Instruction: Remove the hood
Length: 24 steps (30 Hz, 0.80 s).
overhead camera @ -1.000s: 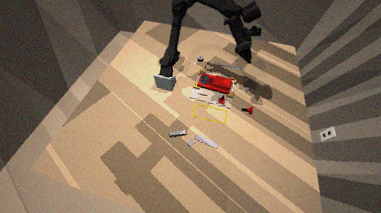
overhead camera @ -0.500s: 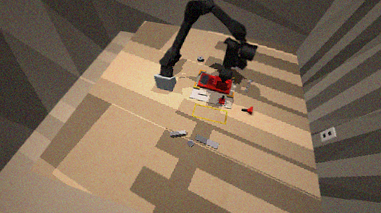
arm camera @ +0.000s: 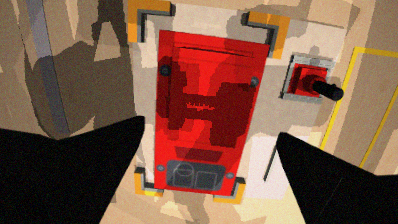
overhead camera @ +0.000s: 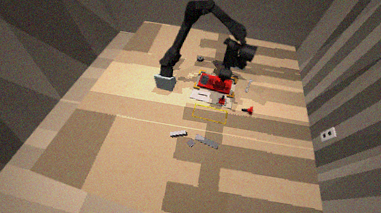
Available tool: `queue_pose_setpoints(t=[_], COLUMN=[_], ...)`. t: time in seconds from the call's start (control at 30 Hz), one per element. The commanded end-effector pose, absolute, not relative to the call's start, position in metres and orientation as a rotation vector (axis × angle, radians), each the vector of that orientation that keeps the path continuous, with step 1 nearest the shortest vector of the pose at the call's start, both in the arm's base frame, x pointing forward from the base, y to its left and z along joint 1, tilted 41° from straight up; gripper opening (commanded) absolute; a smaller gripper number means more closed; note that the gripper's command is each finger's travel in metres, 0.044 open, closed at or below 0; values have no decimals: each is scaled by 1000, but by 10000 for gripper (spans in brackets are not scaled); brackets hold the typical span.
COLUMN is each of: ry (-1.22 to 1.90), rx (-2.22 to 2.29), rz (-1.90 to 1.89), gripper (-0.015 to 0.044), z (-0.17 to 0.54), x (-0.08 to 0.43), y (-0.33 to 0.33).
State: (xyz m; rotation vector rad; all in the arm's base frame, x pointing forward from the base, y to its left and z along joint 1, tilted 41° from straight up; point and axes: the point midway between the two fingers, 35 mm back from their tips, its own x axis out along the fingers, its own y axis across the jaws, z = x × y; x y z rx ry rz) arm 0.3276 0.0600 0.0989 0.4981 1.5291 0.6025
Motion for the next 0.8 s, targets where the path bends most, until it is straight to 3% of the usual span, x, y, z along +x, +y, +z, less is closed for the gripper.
queue_pose_setpoints(t=[0.0,0.77], ry=[1533,1533], rx=[505,505], rz=[603,603], gripper=[440,440], z=[95,81], x=[327,326], y=[63,76])
